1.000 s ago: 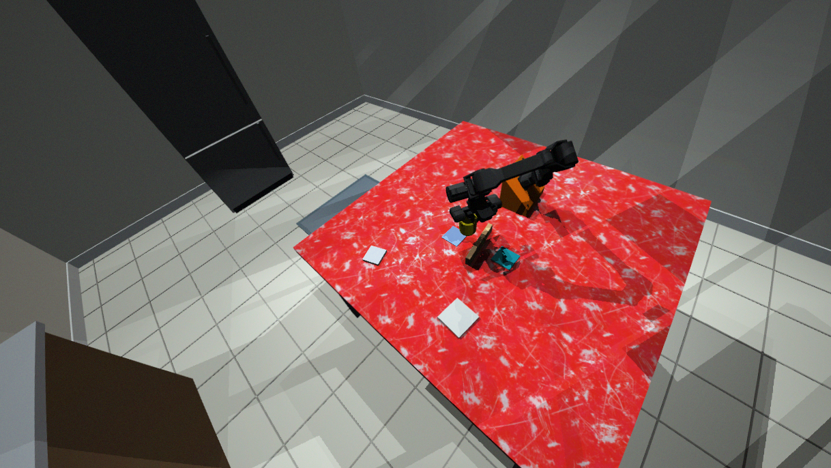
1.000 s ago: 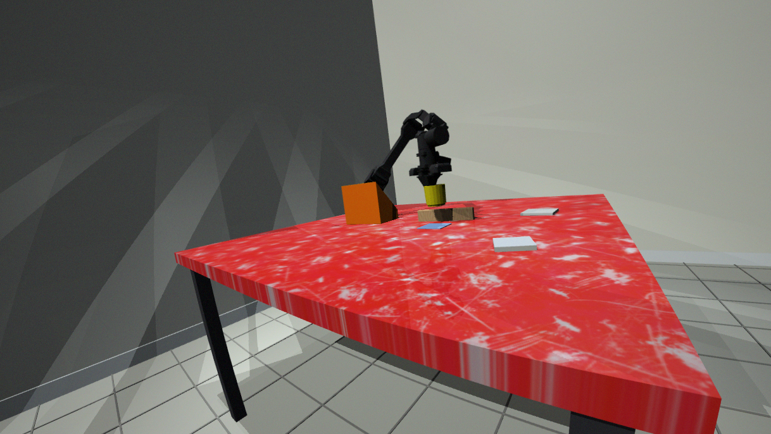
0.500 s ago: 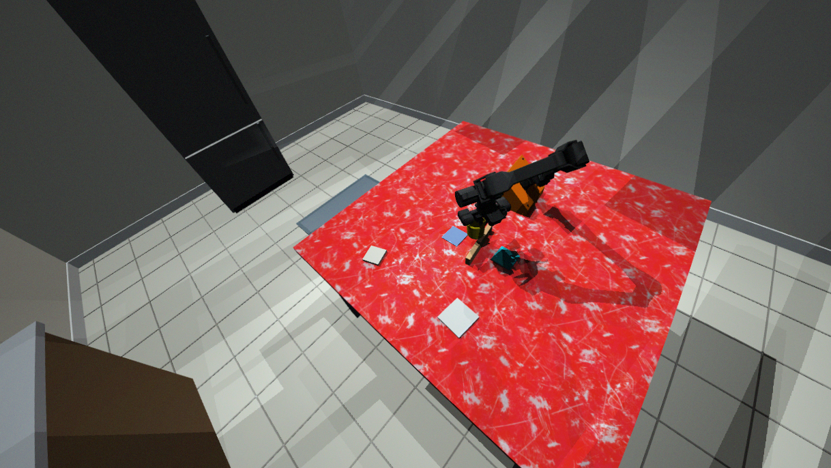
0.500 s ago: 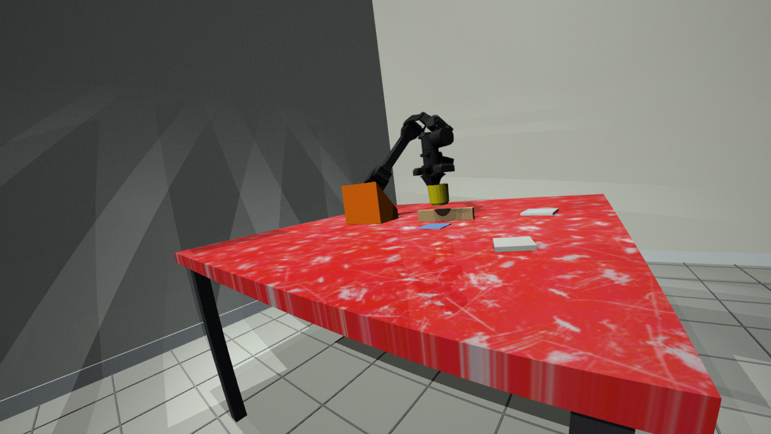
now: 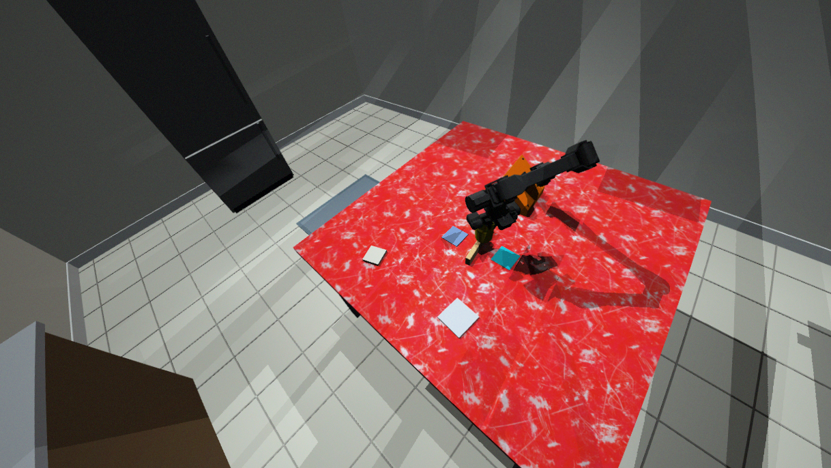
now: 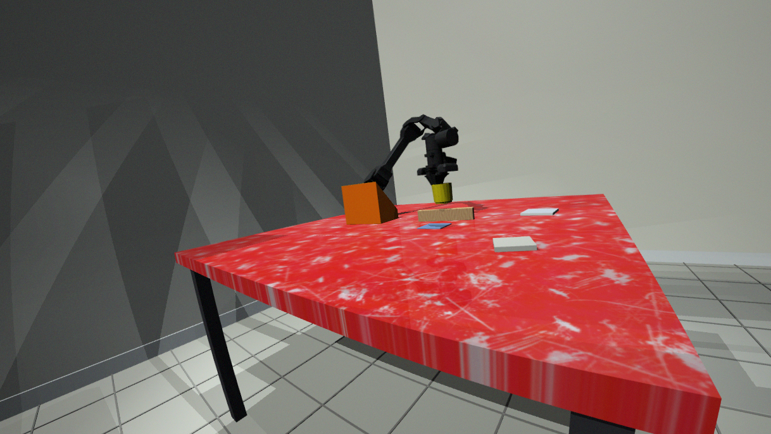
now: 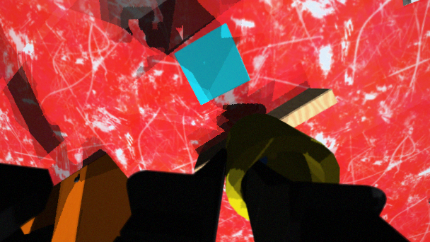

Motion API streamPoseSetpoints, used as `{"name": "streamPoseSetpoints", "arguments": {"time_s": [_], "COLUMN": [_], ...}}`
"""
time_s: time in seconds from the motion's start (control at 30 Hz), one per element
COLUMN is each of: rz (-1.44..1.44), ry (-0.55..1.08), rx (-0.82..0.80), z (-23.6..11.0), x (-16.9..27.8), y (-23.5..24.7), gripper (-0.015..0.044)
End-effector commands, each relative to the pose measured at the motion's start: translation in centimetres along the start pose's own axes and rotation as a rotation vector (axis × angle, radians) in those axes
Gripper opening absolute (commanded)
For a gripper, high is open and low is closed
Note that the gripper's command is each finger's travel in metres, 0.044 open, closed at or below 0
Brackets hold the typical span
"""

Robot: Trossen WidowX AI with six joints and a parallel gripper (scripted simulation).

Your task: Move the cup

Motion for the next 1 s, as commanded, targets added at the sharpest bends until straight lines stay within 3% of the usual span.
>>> {"name": "streamPoseSetpoints", "arguments": {"time_s": [0.0, 0.97], "rz": [0.002, 0.002], "ry": [-0.005, -0.009], "rx": [0.006, 0.004], "z": [-0.3, -1.0], "x": [-1.2, -8.9], "y": [0.5, 3.8], "gripper": [0.0000, 0.0000]}}
Point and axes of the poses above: the point midway between the two fingers, 35 mm back from their tips, its own z axis out along the fingers, its own y axis across the jaws, x = y × z, the point moved 3 cm from there along -z, back along the fingers, and after that the axes turned 12 degrees about -z, right-handed, at the moved point
